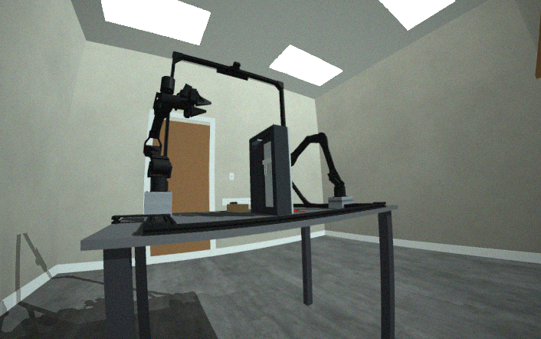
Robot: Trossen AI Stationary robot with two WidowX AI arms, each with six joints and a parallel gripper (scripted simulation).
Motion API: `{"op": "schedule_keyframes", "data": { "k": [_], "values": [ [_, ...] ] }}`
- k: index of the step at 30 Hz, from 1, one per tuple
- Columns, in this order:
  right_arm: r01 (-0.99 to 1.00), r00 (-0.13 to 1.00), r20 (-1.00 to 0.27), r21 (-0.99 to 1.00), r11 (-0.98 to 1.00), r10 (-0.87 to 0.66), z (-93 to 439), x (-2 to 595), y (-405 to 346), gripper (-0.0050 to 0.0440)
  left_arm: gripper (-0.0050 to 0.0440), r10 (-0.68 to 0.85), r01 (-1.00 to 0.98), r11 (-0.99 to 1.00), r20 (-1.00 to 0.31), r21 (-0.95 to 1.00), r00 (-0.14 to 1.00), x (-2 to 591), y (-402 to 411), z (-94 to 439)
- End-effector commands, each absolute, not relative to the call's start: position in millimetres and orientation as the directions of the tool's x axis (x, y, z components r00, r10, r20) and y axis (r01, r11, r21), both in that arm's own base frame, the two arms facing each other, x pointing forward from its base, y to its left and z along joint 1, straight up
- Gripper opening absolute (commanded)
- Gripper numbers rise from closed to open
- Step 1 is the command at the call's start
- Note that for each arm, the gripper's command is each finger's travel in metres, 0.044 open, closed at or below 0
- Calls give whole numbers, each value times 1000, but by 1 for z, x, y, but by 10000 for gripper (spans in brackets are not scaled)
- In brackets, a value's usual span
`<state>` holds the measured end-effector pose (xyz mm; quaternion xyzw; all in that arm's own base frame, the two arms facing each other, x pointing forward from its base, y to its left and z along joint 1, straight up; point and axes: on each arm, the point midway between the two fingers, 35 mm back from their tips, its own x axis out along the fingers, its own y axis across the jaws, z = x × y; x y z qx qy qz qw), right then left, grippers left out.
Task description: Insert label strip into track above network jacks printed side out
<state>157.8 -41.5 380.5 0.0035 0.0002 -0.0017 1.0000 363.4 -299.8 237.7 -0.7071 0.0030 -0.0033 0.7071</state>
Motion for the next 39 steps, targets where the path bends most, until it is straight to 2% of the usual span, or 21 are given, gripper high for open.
{"op": "schedule_keyframes", "data": {
  "k": [1, 24, 39],
  "values": [
    [0, 1000, 1, -6, 1000, 0, 384, 157, -39, 440, -50, -21, 15, -22, 15, -1000, 1000, 351, -291, 246],
    [0, 1000, 1, -6, 1000, 0, 384, 157, -39, 440, -50, 14, 13, -19, 13, -1000, 1000, 325, -235, 235],
    [0, 1000, 1, -6, 1000, 0, 384, 157, -39, 440, -50, 7, -25, -39, -25, -999, 1000, 325, -235, 242]
  ]
}}
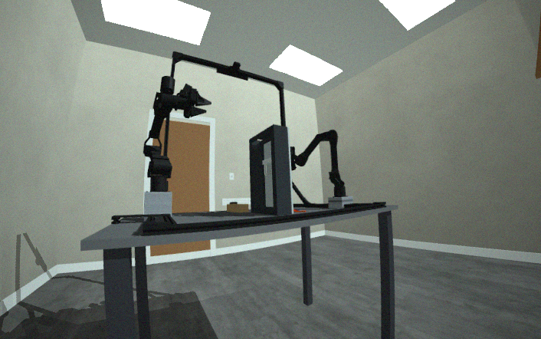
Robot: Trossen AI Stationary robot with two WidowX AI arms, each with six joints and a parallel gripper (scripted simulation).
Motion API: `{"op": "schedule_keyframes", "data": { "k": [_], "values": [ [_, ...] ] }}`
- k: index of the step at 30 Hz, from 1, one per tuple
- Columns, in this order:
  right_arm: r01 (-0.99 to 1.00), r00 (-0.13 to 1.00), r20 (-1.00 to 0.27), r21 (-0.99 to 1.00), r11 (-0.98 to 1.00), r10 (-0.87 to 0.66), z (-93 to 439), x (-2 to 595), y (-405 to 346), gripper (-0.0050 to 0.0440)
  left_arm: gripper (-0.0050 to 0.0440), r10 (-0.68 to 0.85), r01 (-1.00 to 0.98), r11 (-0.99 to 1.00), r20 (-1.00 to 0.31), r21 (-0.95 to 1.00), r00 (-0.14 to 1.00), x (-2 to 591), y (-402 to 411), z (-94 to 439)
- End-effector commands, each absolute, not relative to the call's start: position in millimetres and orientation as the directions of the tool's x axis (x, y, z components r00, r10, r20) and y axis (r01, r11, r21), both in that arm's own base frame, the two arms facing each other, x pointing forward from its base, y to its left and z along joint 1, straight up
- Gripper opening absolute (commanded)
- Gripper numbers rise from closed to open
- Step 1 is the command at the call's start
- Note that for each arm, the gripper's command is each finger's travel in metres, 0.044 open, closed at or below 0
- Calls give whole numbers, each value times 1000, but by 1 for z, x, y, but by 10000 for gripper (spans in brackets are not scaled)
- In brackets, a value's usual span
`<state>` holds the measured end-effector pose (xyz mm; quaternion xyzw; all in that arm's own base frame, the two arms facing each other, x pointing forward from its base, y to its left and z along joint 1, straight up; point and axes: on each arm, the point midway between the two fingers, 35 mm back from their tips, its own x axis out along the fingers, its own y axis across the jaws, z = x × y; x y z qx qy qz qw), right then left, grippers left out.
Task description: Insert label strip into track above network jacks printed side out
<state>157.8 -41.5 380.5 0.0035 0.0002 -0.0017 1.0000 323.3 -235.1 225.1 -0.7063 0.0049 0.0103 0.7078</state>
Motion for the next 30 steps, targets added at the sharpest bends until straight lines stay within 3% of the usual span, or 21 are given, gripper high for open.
{"op": "schedule_keyframes", "data": {
  "k": [1, 30],
  "values": [
    [0, 1000, 1, -6, 1000, 0, 384, 157, -39, 440, -50, 6, -36, -39, -36, -999, 999, 325, -235, 242],
    [0, 1000, 1, -6, 1000, 0, 384, 157, -39, 440, -50, 9, -75, -18, -75, -997, 997, 324, -235, 234]
  ]
}}
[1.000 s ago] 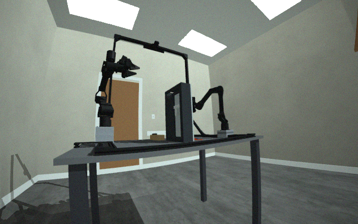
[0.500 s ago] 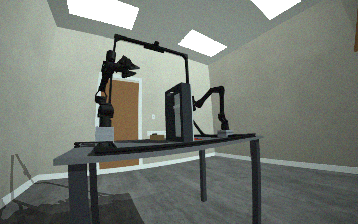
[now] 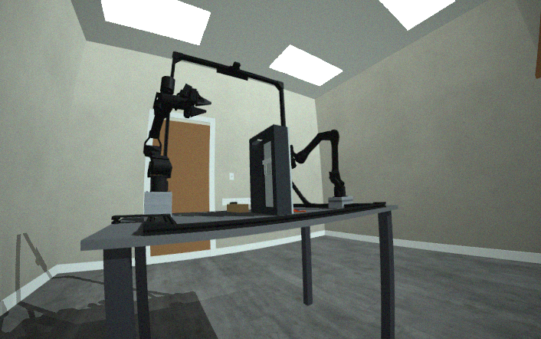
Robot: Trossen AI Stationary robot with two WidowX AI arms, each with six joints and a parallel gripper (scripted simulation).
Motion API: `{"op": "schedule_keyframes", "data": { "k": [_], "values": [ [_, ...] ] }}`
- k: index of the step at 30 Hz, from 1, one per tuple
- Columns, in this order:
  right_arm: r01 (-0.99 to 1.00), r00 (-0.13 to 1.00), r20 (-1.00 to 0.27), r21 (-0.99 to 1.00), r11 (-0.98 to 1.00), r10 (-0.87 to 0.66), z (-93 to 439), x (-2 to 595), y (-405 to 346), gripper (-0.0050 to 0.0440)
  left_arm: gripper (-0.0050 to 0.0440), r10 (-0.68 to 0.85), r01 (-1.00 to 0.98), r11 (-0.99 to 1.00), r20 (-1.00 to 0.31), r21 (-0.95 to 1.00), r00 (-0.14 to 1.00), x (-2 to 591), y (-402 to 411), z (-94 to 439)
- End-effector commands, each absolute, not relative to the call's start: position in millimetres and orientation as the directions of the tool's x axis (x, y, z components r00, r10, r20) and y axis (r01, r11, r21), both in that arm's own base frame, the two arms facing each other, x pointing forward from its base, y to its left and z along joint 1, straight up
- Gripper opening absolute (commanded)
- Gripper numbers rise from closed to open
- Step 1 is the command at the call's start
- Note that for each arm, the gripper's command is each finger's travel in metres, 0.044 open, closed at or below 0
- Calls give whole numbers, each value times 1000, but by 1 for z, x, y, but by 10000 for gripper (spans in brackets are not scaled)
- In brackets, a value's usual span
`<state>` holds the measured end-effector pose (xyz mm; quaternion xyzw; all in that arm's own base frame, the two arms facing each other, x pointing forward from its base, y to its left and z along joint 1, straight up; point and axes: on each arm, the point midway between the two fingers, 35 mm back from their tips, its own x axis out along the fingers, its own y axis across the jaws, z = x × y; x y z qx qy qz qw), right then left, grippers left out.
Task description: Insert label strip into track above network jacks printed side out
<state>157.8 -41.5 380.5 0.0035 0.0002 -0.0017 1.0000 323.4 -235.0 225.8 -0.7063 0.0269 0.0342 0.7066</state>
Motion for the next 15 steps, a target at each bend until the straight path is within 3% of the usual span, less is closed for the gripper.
{"op": "schedule_keyframes", "data": {
  "k": [1, 15],
  "values": [
    [0, 1000, 1, -6, 1000, 0, 384, 157, -39, 440, -50, 9, -75, -18, -75, -997, 997, 324, -235, 234],
    [0, 1000, 1, -6, 1000, 0, 384, 157, -39, 440, -50, 13, -74, -21, -74, -997, 997, 321, -232, 234]
  ]
}}
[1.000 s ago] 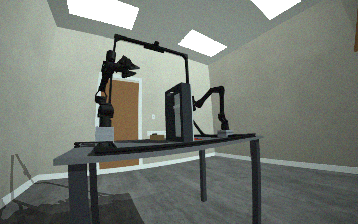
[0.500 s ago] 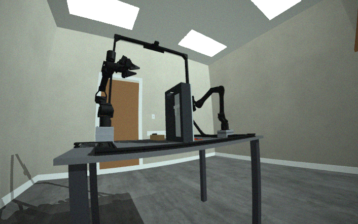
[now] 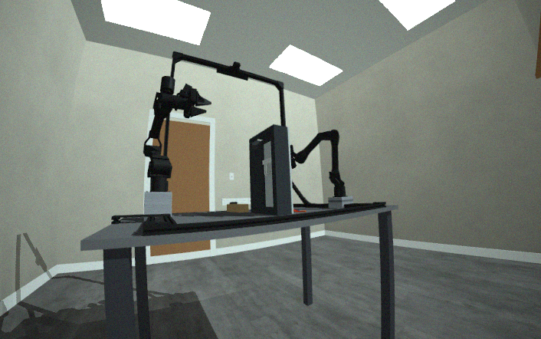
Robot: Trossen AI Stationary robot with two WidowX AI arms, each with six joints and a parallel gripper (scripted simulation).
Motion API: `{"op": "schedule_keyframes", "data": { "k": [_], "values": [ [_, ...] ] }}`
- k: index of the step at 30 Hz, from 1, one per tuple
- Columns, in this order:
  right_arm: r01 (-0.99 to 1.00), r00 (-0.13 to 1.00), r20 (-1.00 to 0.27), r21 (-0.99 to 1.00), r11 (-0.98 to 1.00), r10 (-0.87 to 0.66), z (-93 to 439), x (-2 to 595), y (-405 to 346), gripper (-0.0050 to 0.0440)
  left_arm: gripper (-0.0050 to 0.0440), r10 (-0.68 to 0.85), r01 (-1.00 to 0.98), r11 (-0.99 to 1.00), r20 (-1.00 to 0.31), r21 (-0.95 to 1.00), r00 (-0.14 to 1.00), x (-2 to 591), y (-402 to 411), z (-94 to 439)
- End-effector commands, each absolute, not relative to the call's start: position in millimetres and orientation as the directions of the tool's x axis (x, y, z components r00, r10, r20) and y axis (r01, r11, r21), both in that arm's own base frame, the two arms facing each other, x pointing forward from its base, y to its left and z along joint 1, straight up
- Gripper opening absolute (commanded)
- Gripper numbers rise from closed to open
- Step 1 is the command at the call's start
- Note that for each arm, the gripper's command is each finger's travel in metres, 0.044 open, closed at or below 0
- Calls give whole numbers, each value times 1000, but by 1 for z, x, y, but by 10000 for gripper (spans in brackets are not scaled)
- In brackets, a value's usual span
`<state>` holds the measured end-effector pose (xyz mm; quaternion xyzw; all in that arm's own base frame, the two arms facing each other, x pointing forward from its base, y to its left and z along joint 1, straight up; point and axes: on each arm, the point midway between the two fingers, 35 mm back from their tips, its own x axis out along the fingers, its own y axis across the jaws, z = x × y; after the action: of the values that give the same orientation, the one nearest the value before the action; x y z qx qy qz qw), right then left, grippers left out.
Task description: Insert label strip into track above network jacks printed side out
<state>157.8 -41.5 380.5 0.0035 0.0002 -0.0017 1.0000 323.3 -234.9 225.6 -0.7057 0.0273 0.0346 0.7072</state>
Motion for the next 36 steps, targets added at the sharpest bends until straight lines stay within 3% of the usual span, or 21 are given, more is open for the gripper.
{"op": "schedule_keyframes", "data": {
  "k": [1, 36],
  "values": [
    [0, 1000, 1, -6, 1000, 0, 384, 157, -39, 440, -50, 13, -74, -21, -74, -997, 997, 321, -232, 234],
    [0, 1000, 1, -6, 1000, 0, 384, 157, -39, 440, -50, 13, -78, -14, -78, -997, 997, 320, -229, 230]
  ]
}}
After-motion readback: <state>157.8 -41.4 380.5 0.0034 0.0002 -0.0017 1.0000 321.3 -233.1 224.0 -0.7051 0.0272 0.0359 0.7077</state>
